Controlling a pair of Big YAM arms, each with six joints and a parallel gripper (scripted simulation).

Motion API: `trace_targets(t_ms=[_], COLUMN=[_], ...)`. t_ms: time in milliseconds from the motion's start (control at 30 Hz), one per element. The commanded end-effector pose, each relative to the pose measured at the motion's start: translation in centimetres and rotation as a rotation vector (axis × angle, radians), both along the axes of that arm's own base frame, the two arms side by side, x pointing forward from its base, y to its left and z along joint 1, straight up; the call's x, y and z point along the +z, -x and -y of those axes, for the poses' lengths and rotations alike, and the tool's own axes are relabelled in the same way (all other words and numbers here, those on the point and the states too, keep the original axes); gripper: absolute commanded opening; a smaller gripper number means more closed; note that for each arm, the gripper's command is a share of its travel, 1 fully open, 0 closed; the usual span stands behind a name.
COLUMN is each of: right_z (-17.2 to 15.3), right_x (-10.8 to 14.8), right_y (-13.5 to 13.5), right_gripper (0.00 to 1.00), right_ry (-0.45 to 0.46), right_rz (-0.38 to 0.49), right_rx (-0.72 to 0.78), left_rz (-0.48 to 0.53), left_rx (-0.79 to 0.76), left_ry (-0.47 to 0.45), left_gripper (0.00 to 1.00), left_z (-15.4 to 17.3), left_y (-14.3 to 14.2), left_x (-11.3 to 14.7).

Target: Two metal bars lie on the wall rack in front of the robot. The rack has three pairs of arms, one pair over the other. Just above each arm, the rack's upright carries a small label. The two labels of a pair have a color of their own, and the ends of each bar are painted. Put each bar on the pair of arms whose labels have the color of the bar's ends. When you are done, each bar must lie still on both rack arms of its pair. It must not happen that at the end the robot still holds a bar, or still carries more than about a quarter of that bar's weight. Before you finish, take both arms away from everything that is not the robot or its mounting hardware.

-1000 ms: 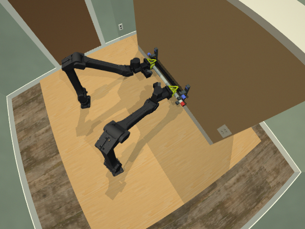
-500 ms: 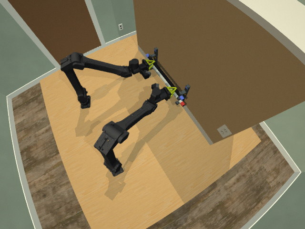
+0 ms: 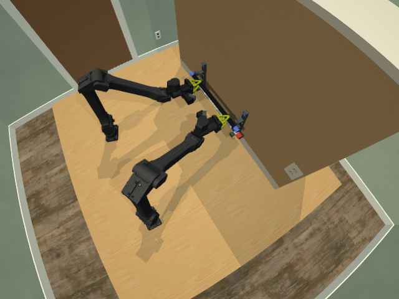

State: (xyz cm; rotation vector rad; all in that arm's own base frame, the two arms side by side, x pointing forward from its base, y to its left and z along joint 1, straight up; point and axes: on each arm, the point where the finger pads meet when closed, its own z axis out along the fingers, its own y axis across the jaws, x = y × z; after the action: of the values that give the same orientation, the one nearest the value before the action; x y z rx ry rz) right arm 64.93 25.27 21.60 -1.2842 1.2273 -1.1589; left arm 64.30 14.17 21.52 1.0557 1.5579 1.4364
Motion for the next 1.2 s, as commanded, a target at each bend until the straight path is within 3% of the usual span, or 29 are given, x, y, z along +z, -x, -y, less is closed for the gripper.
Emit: trace_targets(t_ms=[0, 1167], right_z=[0.5, 0.7], right_x=[6.1, 5.6], right_y=[0.2, 1.6], right_gripper=[0.00, 0.00], right_ry=[-0.049, -0.049], right_rz=[0.109, 0.109], right_rx=[-0.016, -0.015], left_rz=[0.095, 0.095], left_rx=[0.011, 0.011], left_ry=[-0.023, -0.023], left_gripper=[0.00, 0.00], left_z=[-0.1, 0.6], left_y=[0.4, 1.7], left_x=[4.8, 4.4])
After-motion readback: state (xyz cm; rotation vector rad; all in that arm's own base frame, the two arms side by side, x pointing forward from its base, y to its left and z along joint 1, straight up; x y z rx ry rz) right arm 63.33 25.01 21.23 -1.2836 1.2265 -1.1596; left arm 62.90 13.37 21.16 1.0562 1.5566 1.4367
